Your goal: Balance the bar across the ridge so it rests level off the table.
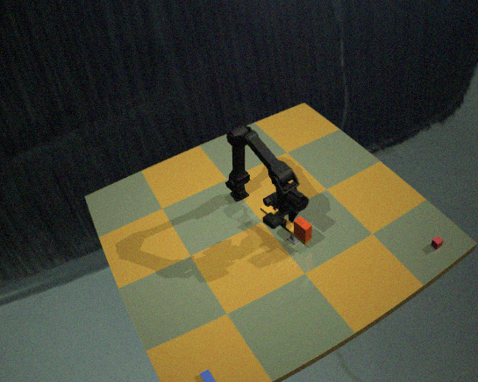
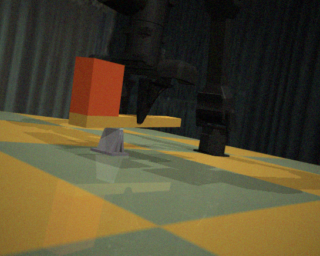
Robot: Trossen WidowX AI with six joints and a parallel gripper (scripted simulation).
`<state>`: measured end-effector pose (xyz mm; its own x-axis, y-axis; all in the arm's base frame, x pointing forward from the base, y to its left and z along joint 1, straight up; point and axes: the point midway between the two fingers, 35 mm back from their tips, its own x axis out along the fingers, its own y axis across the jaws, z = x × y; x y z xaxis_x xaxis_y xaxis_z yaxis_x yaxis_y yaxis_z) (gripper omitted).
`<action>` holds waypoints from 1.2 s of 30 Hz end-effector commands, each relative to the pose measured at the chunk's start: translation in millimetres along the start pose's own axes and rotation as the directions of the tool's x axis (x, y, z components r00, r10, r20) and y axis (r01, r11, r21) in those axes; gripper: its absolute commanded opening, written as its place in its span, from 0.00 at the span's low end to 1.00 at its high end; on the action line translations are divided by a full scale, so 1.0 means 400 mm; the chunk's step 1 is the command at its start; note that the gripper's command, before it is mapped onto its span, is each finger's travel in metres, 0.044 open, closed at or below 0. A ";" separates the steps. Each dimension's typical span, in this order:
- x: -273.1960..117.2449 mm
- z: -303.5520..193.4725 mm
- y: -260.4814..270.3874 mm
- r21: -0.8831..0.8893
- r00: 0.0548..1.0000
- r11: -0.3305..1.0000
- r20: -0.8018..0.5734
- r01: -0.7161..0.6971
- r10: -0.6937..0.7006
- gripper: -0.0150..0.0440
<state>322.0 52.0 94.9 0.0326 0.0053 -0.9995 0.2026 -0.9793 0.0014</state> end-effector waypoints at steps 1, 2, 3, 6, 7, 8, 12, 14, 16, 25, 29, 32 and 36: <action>0.003 0.000 0.000 0.003 1.000 1.000 0.000 0.000 0.000 0.25; 0.003 0.000 0.000 0.003 1.000 1.000 0.000 0.000 0.000 0.25; 0.003 0.000 0.000 0.003 1.000 1.000 0.000 0.000 0.000 0.25; 0.004 0.000 0.000 0.003 1.000 1.000 0.000 0.000 0.000 0.25; 0.004 0.000 0.000 0.003 1.000 1.000 0.000 0.000 0.000 0.25; 0.004 0.000 0.000 0.003 1.000 1.000 0.000 0.000 0.000 0.25; 0.005 0.001 0.000 0.003 1.000 1.000 0.000 0.000 0.000 0.25; 0.006 0.001 0.000 0.003 1.000 1.000 0.000 0.000 0.000 0.25; 0.006 0.001 0.000 0.003 1.000 1.000 0.000 0.000 0.000 0.25; 0.008 0.001 0.000 0.003 1.000 1.000 0.000 0.000 0.000 0.25; 0.009 0.002 0.000 0.003 1.000 1.000 0.000 0.000 0.000 0.25; 0.009 0.002 0.000 0.003 1.000 1.000 0.000 0.000 0.000 0.25; 0.010 0.002 0.000 0.003 1.000 1.000 0.000 0.000 0.000 0.25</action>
<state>322.0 52.1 92.8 0.0354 0.0060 -0.9994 0.2026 -0.9793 0.0013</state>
